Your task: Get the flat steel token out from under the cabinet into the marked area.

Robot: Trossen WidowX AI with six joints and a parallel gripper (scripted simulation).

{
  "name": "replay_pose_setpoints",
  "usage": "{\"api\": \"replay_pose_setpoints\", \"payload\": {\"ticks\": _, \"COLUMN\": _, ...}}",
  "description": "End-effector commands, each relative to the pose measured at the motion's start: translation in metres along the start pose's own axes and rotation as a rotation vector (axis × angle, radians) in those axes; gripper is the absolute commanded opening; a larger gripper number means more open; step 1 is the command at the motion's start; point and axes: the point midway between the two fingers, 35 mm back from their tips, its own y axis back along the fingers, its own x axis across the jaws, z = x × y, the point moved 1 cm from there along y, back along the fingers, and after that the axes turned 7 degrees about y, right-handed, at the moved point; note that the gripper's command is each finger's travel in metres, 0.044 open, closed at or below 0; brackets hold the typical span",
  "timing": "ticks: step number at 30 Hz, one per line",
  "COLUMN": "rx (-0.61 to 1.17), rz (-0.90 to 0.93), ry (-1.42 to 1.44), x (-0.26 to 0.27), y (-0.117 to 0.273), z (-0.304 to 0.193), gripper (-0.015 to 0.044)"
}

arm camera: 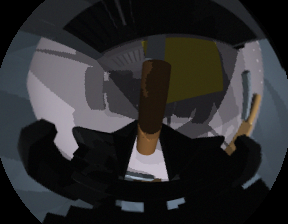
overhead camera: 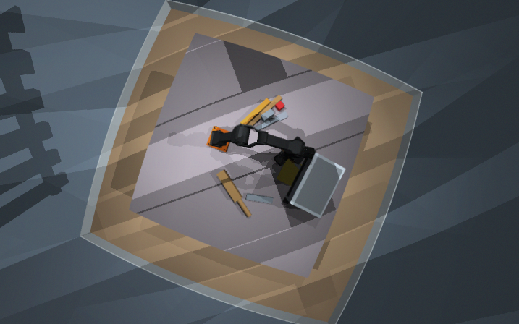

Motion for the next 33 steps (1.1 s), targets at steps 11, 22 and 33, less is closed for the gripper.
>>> {"api": "replay_pose_setpoints", "payload": {"ticks": 11, "rx": -0.001, "rz": 0.001, "ry": 0.000, "x": -0.012, "y": -0.002, "z": 0.004, "gripper": 0.0000}}
{"api": "replay_pose_setpoints", "payload": {"ticks": 22, "rx": -0.001, "rz": 0.000, "ry": 0.000, "x": -0.018, "y": -0.003, "z": 0.003, "gripper": 0.0000}}
{"api": "replay_pose_setpoints", "payload": {"ticks": 33, "rx": 0.000, "rz": 0.001, "ry": 0.000, "x": -0.016, "y": -0.003, "z": -0.006, "gripper": 0.0000}}
